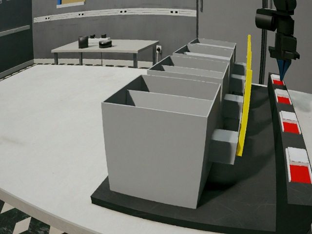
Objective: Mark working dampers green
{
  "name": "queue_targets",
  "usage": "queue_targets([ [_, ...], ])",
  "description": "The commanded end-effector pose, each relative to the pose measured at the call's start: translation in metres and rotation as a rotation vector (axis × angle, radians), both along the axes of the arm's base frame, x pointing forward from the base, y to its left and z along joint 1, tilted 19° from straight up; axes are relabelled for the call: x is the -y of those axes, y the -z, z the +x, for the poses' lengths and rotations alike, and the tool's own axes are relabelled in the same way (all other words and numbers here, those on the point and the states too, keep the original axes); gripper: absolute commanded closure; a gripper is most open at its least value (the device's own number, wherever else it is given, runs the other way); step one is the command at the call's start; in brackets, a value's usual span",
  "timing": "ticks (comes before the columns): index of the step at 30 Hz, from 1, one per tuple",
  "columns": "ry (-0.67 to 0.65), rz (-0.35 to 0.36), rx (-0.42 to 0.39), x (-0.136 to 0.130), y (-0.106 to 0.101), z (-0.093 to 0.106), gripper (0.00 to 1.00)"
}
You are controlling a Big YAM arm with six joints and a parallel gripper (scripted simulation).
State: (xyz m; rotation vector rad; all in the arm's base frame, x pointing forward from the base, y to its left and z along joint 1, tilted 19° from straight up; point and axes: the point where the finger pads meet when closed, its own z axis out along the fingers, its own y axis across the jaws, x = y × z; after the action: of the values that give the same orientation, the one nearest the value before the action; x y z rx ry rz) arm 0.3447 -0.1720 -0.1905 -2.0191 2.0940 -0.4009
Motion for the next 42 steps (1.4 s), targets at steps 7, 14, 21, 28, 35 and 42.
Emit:
queue_targets([
  [7,0.001,0.004,-0.002,-0.003,0.011,0.002,1.0],
  [14,0.0,0.003,-0.002,-0.003,0.016,0.004,1.0],
  [21,0.002,0.003,-0.002,-0.002,0.018,0.004,1.0],
  [28,0.001,0.004,-0.004,-0.003,0.02,0.004,1.0],
  [35,0.001,0.007,-0.011,-0.005,0.021,0.0,1.0],
  [42,0.001,0.008,-0.012,-0.005,0.021,0.0,1.0],
])
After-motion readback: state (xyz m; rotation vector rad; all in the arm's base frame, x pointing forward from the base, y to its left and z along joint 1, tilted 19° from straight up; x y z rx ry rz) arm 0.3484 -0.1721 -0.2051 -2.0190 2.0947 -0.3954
